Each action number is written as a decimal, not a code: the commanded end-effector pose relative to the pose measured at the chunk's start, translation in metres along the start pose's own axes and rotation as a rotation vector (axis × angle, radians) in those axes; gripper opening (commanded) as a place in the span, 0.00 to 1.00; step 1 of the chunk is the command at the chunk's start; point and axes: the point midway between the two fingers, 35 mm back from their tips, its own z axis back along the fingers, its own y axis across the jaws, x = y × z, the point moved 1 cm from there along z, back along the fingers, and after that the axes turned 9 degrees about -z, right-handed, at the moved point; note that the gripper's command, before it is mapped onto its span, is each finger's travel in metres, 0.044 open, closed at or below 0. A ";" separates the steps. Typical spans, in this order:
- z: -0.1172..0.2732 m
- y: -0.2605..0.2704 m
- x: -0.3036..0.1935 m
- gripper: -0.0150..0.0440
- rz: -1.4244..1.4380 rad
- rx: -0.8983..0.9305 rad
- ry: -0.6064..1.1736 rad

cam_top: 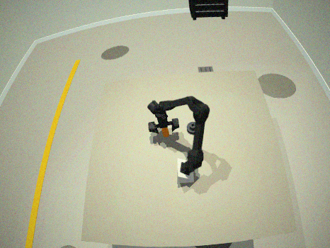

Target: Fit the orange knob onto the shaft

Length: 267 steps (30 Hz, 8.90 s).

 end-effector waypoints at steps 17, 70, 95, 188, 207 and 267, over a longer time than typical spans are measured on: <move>-0.016 -0.002 -0.004 0.56 0.008 -0.008 0.002; 0.114 -0.042 0.017 0.25 0.013 0.010 0.003; 0.093 -0.116 0.036 0.25 0.028 0.008 0.006; 0.052 -0.178 0.043 0.25 0.209 -0.015 0.003; 0.047 -0.180 0.045 0.25 0.209 -0.015 0.003; 0.052 -0.178 0.044 0.25 0.418 -0.015 0.004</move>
